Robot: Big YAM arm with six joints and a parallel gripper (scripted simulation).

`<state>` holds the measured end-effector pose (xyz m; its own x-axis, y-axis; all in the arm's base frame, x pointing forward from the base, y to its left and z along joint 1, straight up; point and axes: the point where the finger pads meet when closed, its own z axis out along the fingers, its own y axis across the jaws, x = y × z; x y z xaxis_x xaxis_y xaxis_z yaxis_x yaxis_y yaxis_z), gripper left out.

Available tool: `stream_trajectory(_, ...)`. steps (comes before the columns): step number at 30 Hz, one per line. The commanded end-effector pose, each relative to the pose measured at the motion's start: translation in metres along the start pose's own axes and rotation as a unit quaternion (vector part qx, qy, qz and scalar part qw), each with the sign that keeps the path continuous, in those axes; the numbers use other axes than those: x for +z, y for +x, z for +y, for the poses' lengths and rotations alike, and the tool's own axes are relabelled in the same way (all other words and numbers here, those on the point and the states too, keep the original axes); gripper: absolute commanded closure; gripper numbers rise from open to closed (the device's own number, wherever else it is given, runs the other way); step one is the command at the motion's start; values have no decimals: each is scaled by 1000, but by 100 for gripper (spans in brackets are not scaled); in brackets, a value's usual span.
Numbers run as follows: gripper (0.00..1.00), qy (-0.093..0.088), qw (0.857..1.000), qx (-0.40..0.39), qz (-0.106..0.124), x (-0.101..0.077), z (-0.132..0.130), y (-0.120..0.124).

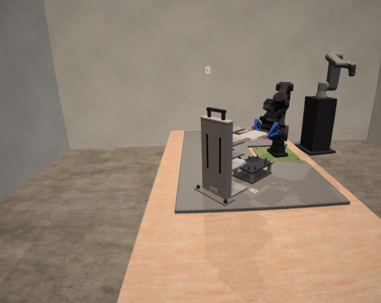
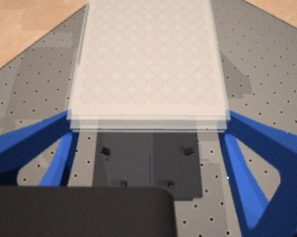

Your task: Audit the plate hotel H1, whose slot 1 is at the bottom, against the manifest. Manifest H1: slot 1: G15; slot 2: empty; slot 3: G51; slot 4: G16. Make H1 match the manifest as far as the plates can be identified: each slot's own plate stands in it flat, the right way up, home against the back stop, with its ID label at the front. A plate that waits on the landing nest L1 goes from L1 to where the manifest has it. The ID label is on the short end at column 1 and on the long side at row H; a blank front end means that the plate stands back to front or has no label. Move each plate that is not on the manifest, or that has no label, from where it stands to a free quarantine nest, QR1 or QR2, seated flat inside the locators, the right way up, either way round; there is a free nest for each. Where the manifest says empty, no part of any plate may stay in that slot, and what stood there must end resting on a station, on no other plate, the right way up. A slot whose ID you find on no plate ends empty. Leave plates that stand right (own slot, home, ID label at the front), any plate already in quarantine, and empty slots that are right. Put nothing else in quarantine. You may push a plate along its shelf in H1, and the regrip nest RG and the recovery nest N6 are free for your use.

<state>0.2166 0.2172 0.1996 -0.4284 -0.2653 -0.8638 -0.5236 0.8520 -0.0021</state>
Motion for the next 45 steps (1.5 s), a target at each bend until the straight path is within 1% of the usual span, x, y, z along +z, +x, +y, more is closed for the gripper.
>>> stream_trajectory(1,14,-9,1000,11,-22,-3,7,-17)
stream_trajectory(2,14,-10,1000,11,-23,-4,6,-16)
stream_trajectory(3,14,-9,1000,10,-19,-2,6,-11)
stream_trajectory(6,14,-8,1000,9,-18,-1,6,-9)
stream_trajectory(8,14,-9,1000,11,-23,-2,7,-15)
stream_trajectory(10,14,-8,1000,9,-17,1,6,-7)
stream_trajectory(13,14,-8,1000,8,-16,2,6,-5)
stream_trajectory(14,14,-9,1000,11,-22,0,7,-11)
stream_trajectory(15,14,-9,1000,11,-22,0,7,-11)
stream_trajectory(16,14,-8,1000,9,-19,1,6,-6)
stream_trajectory(18,14,-8,1000,9,-19,1,6,-6)
stream_trajectory(19,14,-10,1000,12,-25,-1,7,-13)
stream_trajectory(21,14,-8,1000,9,-18,3,6,-3)
stream_trajectory(23,14,-8,1000,9,-17,4,6,-2)
stream_trajectory(25,14,-9,1000,11,-22,2,6,-7)
stream_trajectory(29,14,-8,1000,9,-19,4,6,0)
stream_trajectory(31,14,-9,1000,11,-22,4,7,-5)
stream_trajectory(33,14,-8,1000,9,-17,6,6,3)
stream_trajectory(35,14,-8,1000,9,-17,6,6,3)
stream_trajectory(36,14,-10,1000,13,-26,3,8,-9)
stream_trajectory(38,14,-8,1000,9,-18,6,6,3)
stream_trajectory(42,14,-8,1000,9,-17,8,6,5)
stream_trajectory(43,14,-9,1000,11,-23,6,7,-2)
stream_trajectory(45,14,-8,1000,9,-18,8,6,5)
